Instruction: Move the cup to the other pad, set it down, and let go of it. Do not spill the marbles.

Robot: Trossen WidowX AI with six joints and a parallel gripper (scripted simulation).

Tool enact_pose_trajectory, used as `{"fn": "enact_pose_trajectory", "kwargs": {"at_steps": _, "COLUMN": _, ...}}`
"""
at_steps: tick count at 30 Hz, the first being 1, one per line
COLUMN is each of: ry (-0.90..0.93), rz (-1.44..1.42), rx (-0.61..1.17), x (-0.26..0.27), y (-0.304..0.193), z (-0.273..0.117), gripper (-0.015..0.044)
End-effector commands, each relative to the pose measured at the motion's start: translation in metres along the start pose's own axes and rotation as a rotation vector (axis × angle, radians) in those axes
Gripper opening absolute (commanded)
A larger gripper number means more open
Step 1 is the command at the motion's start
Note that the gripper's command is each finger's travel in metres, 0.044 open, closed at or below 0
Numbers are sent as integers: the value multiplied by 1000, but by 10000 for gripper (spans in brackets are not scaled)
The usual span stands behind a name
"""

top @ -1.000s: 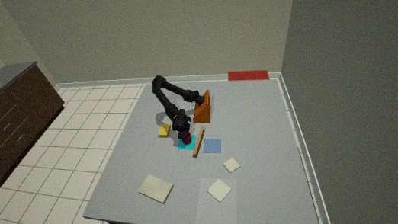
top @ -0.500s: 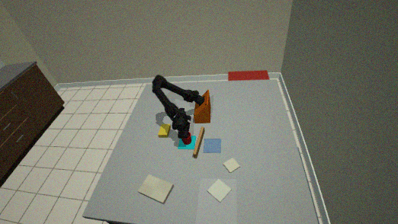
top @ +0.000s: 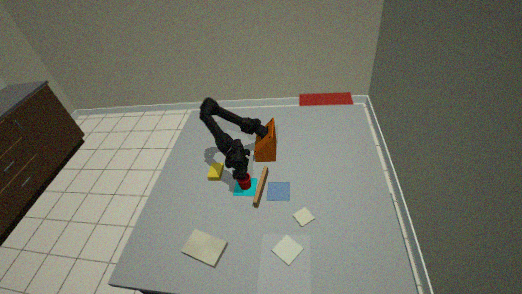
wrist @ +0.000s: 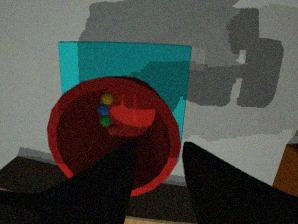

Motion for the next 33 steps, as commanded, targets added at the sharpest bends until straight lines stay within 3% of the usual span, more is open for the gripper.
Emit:
{"fn": "enact_pose_trajectory", "kwargs": {"at_steps": 1, "ry": 5, "rz": 9, "rx": 2, "x": 1, "y": 1, "z": -6, "gripper": 128}}
{"fn": "enact_pose_trajectory", "kwargs": {"at_steps": 16, "ry": 2, "rz": 5, "rx": 0, "x": -2, "y": -1, "z": -23, "gripper": 128}}
{"fn": "enact_pose_trajectory", "kwargs": {"at_steps": 28, "ry": -1, "rz": -3, "rx": -1, "x": -1, "y": -1, "z": -26, "gripper": 440}}
{"fn": "enact_pose_trajectory", "kwargs": {"at_steps": 33, "ry": 1, "rz": -1, "rx": 3, "x": -1, "y": -2, "z": -46, "gripper": 440}}
Point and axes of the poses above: the point midway between the two fingers, 35 mm back from their tips, its own z axis out along the fingers, its own x axis across the jaws, y = z × x, the point moved 10 cm from there along -z, back along the fingers, and after that the axes turned 14 degrees about -z, right-handed, at the moved point
